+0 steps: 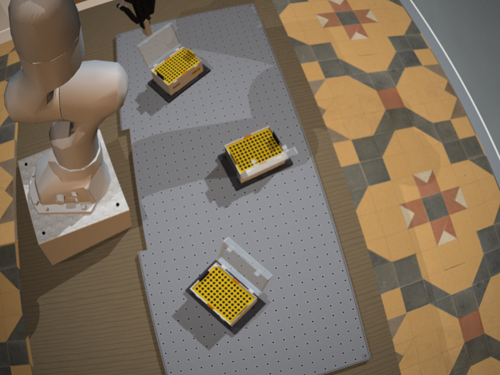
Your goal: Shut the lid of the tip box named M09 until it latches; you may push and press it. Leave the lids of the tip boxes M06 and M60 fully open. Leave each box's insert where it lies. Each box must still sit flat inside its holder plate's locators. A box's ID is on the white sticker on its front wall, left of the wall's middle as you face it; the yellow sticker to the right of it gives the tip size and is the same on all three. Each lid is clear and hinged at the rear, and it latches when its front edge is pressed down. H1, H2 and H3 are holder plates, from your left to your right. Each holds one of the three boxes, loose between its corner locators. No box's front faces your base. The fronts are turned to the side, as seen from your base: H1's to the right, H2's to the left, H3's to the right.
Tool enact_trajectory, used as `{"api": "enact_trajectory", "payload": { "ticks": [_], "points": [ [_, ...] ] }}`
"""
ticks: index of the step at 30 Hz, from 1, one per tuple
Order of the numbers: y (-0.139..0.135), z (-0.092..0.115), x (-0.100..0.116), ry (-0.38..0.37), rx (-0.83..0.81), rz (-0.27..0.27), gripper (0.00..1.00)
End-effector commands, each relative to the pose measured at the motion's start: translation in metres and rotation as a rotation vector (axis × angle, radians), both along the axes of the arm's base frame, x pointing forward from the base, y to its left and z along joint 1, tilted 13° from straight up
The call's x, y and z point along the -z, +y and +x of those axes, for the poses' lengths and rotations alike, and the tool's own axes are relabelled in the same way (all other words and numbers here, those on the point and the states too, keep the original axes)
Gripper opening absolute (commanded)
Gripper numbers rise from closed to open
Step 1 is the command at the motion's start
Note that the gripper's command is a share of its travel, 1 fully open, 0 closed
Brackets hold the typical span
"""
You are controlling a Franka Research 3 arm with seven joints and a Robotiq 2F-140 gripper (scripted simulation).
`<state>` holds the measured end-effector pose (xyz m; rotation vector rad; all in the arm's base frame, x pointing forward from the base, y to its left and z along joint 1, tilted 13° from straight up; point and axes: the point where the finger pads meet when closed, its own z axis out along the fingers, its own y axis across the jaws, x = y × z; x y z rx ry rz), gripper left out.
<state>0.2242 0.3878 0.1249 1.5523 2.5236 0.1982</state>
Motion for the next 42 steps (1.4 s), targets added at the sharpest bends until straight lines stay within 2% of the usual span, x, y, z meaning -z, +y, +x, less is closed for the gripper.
{"api": "enact_trajectory", "payload": {
  "ticks": [1,14,42],
  "points": [
    [0.003,0.002,0.000,-0.003,0.003,0.014,0.00],
    [0.003,0.002,0.000,-0.003,0.003,0.014,0.00],
    [-0.025,0.015,-0.007,-0.003,0.003,0.014,0.00]
  ]
}}
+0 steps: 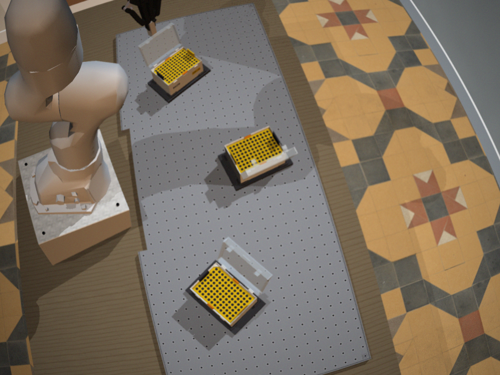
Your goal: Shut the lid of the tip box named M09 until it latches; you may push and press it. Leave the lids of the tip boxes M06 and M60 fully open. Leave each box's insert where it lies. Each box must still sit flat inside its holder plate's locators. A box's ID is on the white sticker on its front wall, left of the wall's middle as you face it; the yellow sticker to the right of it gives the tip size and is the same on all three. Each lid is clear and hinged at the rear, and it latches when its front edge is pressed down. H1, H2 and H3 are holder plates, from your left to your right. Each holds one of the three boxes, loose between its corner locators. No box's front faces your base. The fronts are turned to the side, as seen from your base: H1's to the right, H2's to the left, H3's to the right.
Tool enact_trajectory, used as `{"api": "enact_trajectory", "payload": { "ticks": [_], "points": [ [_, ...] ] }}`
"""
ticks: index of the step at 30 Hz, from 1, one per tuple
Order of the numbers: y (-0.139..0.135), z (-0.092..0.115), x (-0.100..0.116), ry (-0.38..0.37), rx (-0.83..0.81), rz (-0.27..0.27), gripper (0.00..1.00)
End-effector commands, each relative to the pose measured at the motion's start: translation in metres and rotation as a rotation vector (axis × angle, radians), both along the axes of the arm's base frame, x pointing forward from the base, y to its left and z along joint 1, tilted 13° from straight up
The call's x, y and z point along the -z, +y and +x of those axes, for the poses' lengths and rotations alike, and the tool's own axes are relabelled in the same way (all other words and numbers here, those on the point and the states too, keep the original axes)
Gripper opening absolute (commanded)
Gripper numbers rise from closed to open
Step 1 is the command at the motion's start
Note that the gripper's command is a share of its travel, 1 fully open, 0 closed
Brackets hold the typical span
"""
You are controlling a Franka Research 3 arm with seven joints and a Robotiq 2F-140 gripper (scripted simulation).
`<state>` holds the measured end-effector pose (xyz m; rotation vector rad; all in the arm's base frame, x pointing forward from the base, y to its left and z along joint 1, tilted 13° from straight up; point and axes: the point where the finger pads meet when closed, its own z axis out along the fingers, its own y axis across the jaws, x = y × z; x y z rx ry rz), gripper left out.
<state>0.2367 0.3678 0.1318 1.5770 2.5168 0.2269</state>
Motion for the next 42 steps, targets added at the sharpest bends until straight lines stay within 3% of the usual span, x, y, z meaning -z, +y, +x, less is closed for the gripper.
{"api": "enact_trajectory", "payload": {
  "ticks": [1,42],
  "points": [
    [-0.006,0.003,0.000,-0.002,-0.011,-0.009,0.00],
    [-0.050,0.023,-0.010,-0.002,-0.011,-0.009,0.00]
  ]
}}
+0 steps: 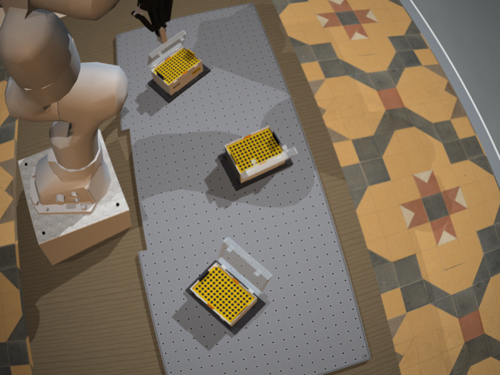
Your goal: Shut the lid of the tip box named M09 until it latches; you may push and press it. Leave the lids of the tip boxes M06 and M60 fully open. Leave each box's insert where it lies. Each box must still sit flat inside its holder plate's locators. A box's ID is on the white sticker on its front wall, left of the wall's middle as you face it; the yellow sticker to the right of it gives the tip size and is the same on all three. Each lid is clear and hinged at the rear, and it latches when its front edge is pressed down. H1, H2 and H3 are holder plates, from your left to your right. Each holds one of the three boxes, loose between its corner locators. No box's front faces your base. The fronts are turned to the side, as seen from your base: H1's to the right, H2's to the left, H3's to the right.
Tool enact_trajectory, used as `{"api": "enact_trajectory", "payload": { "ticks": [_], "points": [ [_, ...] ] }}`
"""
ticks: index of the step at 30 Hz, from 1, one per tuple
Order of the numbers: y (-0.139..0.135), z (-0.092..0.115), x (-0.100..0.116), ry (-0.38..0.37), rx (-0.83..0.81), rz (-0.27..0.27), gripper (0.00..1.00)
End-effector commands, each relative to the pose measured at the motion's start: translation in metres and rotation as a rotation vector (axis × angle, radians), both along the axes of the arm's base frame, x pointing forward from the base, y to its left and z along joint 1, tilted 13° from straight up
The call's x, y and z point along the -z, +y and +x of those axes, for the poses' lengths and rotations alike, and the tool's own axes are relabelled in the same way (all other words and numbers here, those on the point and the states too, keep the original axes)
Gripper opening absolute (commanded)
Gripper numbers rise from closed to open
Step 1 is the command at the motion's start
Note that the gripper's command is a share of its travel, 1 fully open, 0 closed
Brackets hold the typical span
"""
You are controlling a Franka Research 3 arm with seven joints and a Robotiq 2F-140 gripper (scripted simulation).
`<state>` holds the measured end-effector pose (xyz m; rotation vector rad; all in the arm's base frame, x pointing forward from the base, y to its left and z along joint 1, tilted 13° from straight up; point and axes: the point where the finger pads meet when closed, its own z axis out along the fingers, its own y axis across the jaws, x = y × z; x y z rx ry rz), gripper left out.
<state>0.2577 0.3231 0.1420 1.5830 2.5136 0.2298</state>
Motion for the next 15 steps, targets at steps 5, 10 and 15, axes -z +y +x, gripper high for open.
{"api": "enact_trajectory", "payload": {
  "ticks": [5,10,15],
  "points": [
    [-0.009,0.003,0.000,-0.001,-0.015,-0.011,0.00],
    [-0.015,0.006,-0.002,-0.001,-0.015,-0.011,0.00],
    [-0.017,0.007,-0.002,-0.001,-0.015,-0.011,0.00]
  ]
}}
